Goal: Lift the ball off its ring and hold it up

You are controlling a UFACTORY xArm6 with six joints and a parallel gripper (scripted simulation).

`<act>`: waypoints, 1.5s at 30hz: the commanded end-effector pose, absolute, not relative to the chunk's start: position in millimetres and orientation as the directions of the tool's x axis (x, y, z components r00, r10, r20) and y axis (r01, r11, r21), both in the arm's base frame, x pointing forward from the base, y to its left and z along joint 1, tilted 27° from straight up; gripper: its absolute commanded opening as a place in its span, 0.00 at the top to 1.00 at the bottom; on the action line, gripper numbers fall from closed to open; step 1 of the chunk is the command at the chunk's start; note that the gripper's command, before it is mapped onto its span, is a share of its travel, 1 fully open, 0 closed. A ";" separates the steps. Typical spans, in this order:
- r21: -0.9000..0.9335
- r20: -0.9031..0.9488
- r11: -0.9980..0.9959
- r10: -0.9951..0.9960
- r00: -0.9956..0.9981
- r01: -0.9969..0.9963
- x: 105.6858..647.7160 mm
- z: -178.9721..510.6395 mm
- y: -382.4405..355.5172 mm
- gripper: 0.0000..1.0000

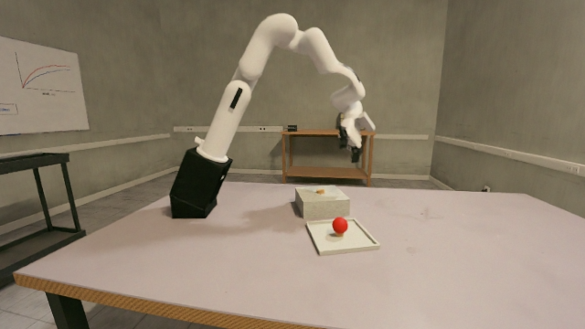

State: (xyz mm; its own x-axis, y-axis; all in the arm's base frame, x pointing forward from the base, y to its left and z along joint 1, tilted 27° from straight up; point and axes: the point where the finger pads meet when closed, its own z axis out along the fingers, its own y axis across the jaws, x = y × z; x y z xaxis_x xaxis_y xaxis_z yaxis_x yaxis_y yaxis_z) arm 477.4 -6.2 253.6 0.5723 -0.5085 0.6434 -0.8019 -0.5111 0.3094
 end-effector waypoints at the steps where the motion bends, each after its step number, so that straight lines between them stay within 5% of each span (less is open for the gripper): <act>1: 0.315 0.478 -0.696 -0.471 0.742 -0.645 417.7 252.7 -4.3 0.00; 12: 0.059 0.296 -0.829 -0.518 0.803 -0.556 470.4 195.6 -33.7 0.00; 33: -0.443 0.069 -0.238 -0.970 0.232 -0.864 495.2 126.2 -163.6 0.00; 45: -0.448 0.064 -0.227 -0.973 0.222 -0.865 494.9 125.6 -164.9 0.00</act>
